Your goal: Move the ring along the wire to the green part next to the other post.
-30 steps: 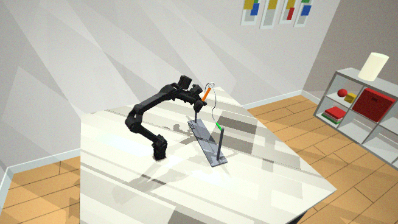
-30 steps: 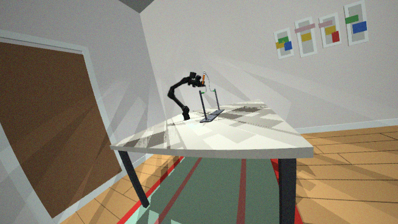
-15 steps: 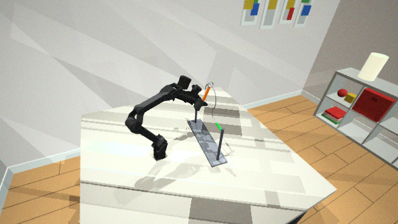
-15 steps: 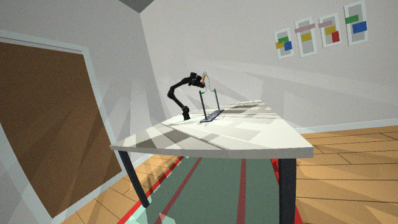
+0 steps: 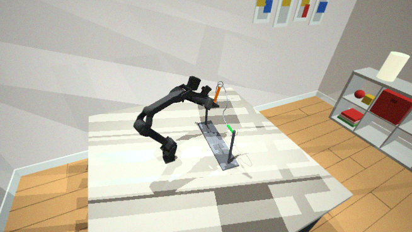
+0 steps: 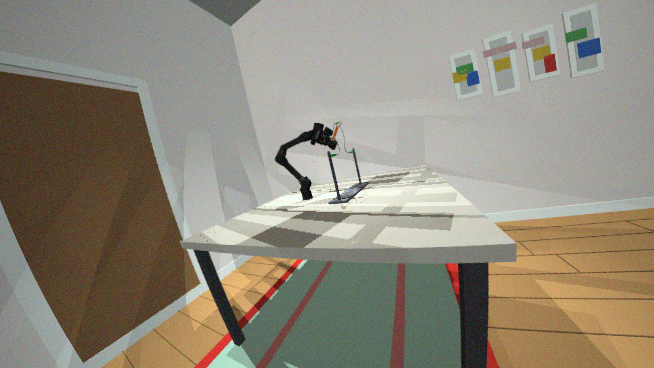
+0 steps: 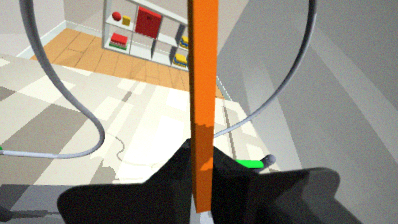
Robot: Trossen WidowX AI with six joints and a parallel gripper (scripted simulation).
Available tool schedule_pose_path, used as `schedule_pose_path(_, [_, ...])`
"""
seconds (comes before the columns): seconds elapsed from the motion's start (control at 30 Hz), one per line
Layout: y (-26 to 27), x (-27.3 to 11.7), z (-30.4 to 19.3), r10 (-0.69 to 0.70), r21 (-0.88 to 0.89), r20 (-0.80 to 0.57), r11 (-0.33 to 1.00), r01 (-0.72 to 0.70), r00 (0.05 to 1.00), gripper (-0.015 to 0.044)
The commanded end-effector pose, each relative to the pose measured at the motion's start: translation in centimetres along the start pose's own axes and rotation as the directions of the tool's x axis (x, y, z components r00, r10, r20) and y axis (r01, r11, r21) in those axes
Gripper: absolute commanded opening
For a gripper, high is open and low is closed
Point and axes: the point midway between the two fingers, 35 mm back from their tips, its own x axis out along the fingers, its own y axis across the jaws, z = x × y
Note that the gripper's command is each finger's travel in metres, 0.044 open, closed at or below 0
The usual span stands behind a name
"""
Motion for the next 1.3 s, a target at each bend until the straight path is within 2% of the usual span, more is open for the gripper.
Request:
schedule_pose_path(0.0, [-0.2,0.0,0.0,-0.027,-0.046,0.008,0.999,0.027,1.0,-0.015])
schedule_pose_path(0.63, [-1.1,0.0,0.1,-0.137,-0.261,0.056,0.954,0.147,0.989,-0.015])
schedule_pose_path(1.27, [-1.9,0.0,0.4,-0.231,-0.457,0.125,0.85,0.263,0.965,-0.015])
